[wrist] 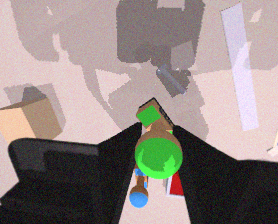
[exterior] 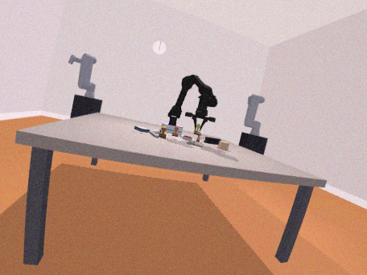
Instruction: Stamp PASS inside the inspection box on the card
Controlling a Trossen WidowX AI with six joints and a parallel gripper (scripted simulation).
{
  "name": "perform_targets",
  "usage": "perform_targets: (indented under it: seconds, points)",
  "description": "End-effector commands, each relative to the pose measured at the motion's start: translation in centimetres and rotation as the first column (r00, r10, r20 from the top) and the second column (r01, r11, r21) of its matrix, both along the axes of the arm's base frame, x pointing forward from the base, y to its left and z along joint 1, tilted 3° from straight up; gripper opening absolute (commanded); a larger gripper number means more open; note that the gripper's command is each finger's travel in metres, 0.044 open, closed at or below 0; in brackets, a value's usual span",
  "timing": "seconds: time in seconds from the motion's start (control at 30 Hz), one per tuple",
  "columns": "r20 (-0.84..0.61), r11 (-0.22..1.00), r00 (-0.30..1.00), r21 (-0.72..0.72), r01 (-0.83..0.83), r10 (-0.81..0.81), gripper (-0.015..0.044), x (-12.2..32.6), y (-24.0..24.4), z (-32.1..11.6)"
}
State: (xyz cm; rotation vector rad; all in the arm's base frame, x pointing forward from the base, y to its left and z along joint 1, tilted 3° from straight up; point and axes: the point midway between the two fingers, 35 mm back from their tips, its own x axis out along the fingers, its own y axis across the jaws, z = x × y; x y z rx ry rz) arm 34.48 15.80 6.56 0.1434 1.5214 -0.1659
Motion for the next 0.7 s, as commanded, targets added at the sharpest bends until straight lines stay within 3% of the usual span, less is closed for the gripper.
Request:
perform_targets:
  seconds: [0.0,0.67]
  points:
    - [0.002,1.0,1.0,0.007,-0.003,0.003,0.0,0.07,0.09,0.31]
    - [0.0,1.0,1.0,0.01,-0.003,0.003,0.0,-0.06,0.07,1.27]
